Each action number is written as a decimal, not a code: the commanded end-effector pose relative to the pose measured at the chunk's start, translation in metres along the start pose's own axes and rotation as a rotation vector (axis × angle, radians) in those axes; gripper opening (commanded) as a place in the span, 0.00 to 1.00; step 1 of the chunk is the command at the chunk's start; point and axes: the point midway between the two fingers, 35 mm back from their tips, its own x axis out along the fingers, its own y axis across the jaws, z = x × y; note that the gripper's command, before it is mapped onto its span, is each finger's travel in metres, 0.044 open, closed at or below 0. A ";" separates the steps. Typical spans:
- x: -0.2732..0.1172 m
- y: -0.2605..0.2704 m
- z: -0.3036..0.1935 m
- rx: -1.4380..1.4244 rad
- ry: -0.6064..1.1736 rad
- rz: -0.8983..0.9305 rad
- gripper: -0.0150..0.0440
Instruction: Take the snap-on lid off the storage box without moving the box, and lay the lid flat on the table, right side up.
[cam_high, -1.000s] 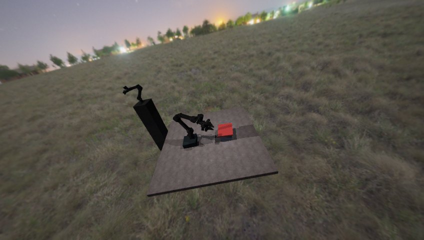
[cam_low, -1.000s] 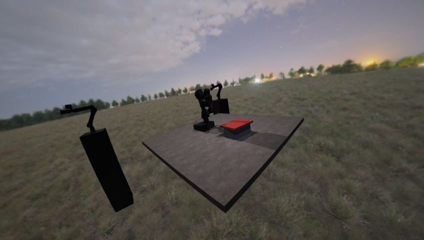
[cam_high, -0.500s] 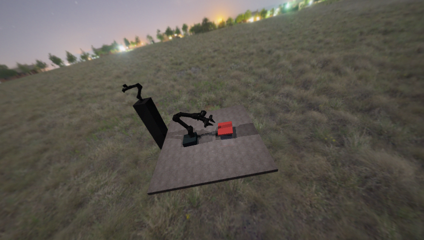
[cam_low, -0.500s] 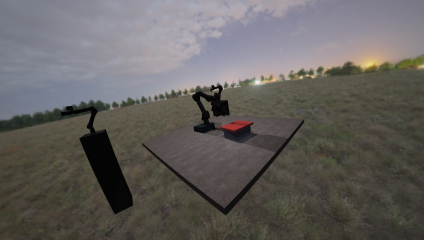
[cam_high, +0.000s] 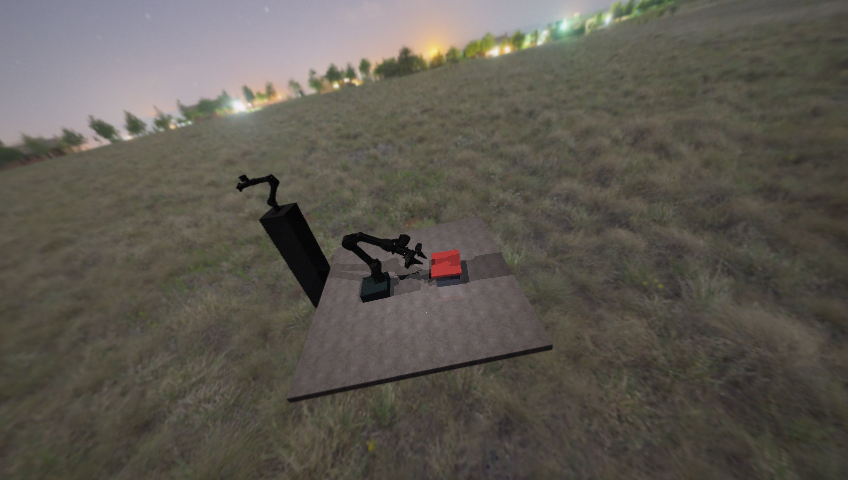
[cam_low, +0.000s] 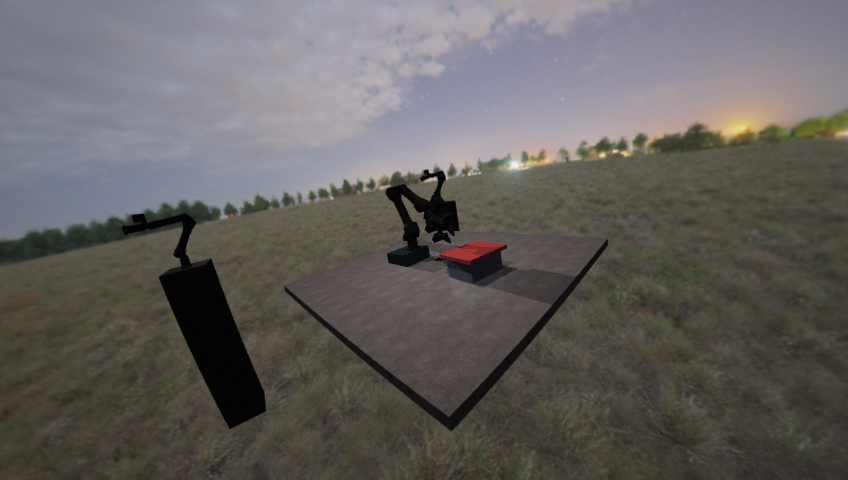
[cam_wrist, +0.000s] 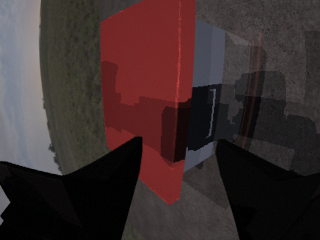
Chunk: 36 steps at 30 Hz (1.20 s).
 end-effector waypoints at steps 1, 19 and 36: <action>0.004 -0.001 -0.001 -0.005 0.004 0.017 0.65; 0.030 0.002 -0.002 -0.006 0.005 0.018 0.65; 0.056 0.002 -0.002 -0.005 0.005 0.019 0.65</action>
